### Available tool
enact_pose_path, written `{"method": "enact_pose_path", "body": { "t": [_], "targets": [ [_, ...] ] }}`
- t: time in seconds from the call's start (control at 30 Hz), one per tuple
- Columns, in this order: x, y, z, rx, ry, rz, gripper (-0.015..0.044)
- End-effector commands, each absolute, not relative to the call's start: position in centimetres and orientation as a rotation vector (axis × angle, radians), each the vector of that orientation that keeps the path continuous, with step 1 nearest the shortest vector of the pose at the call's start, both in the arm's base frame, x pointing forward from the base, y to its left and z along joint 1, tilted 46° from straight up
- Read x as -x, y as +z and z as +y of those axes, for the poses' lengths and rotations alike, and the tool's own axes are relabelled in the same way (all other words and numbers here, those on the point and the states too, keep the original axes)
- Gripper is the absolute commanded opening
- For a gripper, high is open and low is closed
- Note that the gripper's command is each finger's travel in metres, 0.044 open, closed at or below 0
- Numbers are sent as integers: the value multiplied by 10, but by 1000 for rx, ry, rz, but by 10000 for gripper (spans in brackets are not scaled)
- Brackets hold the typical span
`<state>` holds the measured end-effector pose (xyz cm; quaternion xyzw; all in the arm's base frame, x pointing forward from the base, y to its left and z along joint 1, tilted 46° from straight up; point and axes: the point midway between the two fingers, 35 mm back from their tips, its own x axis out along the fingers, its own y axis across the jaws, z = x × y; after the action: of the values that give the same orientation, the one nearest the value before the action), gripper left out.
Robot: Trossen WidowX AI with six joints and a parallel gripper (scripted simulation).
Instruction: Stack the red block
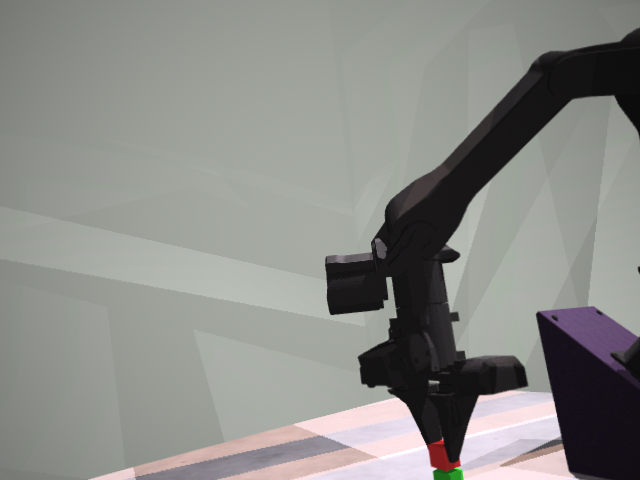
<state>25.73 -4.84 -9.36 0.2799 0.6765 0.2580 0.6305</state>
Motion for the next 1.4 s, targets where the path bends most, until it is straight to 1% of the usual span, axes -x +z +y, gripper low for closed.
{"method": "enact_pose_path", "body": {
  "t": [0.0, 0.97, 1.37],
  "targets": [
    [-256, -96, -46, -653, 585, 1546, 0],
    [-256, -93, -49, -652, 585, 1546, 0],
    [-255, -97, -46, -650, 586, 1549, 315]
  ]
}}
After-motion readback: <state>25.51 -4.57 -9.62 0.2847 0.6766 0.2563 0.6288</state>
